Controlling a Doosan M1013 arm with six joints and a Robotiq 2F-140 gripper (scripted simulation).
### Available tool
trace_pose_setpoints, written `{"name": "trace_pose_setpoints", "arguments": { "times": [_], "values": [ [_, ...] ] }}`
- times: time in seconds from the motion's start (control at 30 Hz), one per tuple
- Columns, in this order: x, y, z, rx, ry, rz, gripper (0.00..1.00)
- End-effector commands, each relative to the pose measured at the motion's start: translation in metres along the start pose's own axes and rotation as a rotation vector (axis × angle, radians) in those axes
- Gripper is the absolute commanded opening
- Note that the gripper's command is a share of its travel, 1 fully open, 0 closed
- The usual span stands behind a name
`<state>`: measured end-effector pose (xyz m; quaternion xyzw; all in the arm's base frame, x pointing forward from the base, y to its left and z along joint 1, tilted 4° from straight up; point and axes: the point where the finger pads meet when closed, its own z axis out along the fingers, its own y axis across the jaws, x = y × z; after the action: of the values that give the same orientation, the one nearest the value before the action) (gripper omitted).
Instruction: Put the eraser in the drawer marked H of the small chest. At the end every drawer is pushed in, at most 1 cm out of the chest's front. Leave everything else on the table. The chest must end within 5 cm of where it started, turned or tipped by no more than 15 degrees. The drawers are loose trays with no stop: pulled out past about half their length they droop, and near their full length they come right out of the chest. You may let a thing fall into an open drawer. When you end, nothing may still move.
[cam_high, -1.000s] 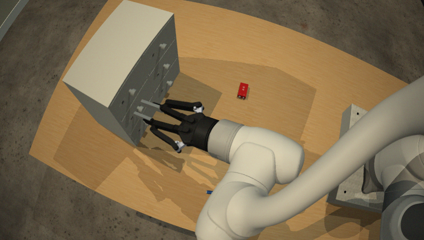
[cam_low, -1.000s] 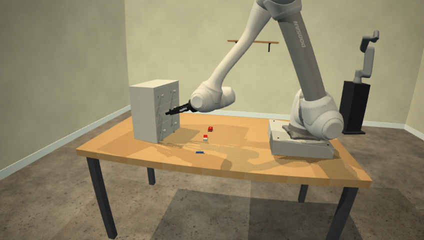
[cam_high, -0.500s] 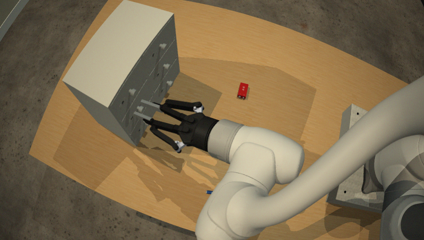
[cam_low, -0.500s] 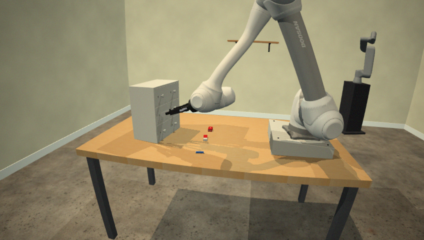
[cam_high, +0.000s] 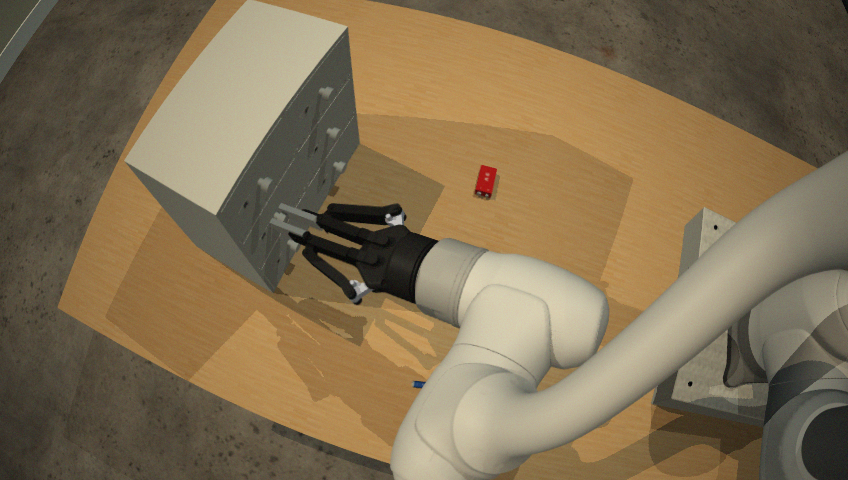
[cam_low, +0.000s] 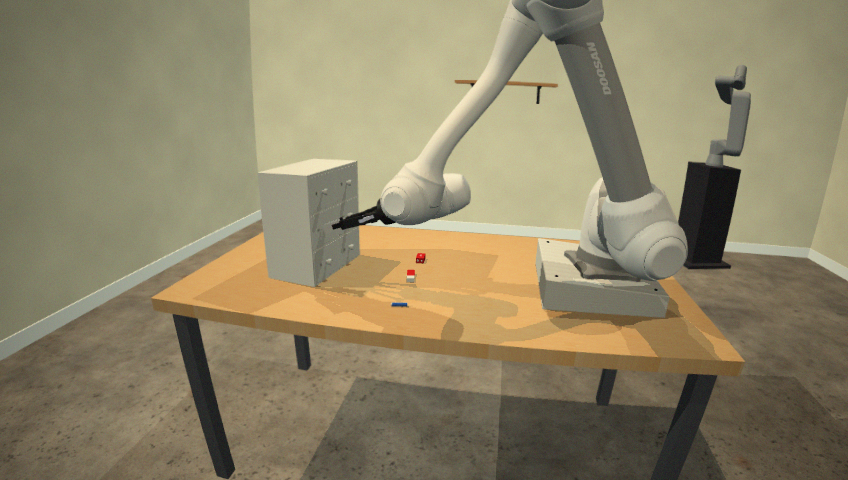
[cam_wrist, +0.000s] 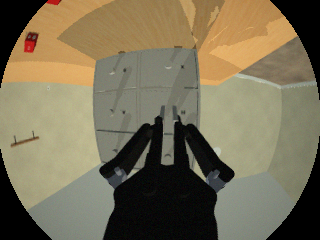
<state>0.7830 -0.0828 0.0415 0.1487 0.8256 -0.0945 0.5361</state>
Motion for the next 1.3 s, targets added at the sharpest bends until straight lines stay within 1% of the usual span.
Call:
{"name": "trace_pose_setpoints", "arguments": {
  "times": [0.0,0.7,1.27],
  "values": [
    [-0.0001,0.0,0.0,0.0,0.0,0.0,0.08],
    [0.0002,0.0,-0.0009,0.0,0.0,0.0,0.08],
    [0.0034,0.0,-0.0097,0.0,0.0,0.0,0.08]
  ]
}}
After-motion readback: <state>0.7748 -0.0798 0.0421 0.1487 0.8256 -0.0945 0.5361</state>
